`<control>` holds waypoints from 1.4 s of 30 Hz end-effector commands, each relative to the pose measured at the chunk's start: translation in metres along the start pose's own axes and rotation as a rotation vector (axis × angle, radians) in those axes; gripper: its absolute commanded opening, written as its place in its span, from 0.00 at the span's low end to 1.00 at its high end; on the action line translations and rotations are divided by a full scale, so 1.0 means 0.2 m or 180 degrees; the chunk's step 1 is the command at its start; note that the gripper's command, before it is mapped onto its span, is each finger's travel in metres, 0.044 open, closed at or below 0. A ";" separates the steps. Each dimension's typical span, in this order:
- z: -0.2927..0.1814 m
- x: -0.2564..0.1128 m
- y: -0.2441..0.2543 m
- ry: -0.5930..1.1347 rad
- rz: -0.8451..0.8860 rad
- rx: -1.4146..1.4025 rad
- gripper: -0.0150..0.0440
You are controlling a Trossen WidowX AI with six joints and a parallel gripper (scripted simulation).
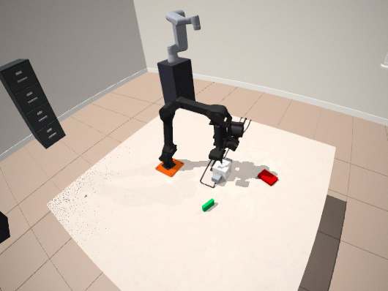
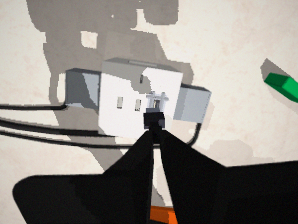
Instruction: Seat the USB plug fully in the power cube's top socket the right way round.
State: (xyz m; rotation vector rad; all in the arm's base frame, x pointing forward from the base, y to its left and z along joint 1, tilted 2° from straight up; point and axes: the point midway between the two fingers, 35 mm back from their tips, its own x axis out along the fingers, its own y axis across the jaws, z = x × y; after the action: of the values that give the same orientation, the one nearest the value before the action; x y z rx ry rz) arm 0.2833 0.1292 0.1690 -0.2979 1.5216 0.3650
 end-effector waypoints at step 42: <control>0.00 0.00 0.00 -0.0001 0.0000 -0.3690 0.25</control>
State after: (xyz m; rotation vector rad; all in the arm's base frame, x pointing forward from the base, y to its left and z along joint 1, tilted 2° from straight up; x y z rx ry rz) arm 0.2833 0.1292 0.1690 -1.1462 1.1875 1.1872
